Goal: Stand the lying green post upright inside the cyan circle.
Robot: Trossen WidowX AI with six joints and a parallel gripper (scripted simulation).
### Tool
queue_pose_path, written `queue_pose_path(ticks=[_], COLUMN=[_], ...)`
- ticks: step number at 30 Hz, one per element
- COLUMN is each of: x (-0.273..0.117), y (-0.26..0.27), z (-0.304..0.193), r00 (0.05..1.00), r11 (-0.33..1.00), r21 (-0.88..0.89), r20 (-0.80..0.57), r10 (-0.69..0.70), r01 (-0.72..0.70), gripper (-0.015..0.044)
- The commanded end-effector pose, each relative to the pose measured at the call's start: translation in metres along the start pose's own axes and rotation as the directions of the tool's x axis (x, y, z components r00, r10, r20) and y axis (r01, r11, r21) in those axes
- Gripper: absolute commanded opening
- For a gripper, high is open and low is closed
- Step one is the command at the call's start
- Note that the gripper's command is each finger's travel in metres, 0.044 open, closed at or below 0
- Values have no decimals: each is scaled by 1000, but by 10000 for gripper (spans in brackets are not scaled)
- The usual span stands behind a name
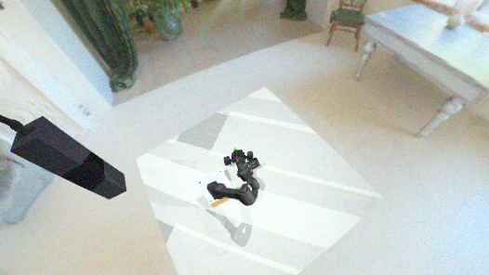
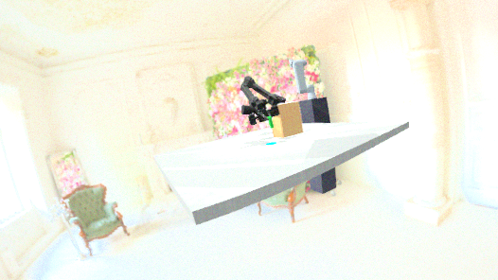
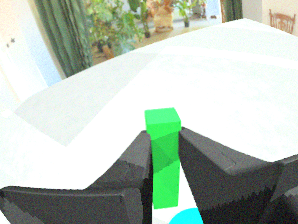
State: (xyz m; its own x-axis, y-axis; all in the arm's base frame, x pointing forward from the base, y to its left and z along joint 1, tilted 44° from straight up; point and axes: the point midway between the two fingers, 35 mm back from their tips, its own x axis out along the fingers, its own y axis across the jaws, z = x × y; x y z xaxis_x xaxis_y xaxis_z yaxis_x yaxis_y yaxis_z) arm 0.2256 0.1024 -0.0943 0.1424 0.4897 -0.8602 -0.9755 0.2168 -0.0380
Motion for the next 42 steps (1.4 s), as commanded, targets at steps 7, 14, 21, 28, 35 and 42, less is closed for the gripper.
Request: queue_pose_path(ticks=[7,14,21,28,35,42], x=[-7,-12,-17,-23,-28,-28], y=[0,0,0,1,1,1], z=[3,5,7,9,10,10], r00=[997,992,985,975,966,966], r11=[999,996,991,985,979,979], r21=[-41,-66,-91,-116,-135,-135], r20=[69,112,155,196,228,228], r10=[-33,-56,-79,-102,-121,-121], r01=[35,63,94,127,154,154], gripper=[23,23,23,23,23,23])
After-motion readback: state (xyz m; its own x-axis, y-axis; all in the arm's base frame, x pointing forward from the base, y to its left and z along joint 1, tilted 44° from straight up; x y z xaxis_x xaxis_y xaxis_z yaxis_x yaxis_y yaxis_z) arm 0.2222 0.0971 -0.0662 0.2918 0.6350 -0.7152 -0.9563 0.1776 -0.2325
